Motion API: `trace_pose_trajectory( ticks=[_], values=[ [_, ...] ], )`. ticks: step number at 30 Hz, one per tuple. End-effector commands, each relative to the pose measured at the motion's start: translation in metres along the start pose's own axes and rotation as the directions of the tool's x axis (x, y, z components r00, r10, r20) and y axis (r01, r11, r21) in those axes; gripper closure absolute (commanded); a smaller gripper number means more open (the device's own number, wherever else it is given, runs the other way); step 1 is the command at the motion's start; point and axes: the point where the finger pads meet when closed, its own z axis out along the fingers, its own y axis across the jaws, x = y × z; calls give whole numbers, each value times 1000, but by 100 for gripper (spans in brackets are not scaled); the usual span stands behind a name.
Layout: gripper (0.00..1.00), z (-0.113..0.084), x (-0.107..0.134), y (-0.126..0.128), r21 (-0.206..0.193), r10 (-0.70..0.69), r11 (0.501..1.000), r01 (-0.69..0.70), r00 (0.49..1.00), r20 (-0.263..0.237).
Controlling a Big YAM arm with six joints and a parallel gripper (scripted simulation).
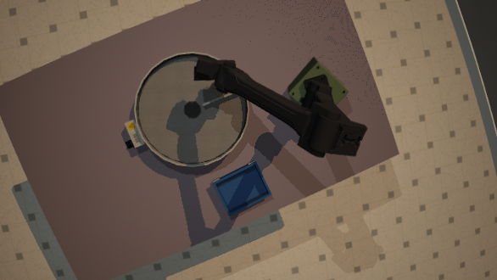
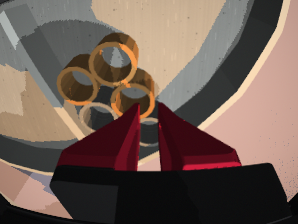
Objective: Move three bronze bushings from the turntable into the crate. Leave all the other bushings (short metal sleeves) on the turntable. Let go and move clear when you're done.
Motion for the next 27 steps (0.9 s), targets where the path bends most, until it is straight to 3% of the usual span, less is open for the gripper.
trace_pose_trajectory(
  ticks=[1, 27],
  values=[
    [87, -15, -18, -5, 18, 9, 1000, -10, 998, 55],
    [87, -15, -10, -4, 14, 12, 1000, -12, 999, 37]
  ],
)
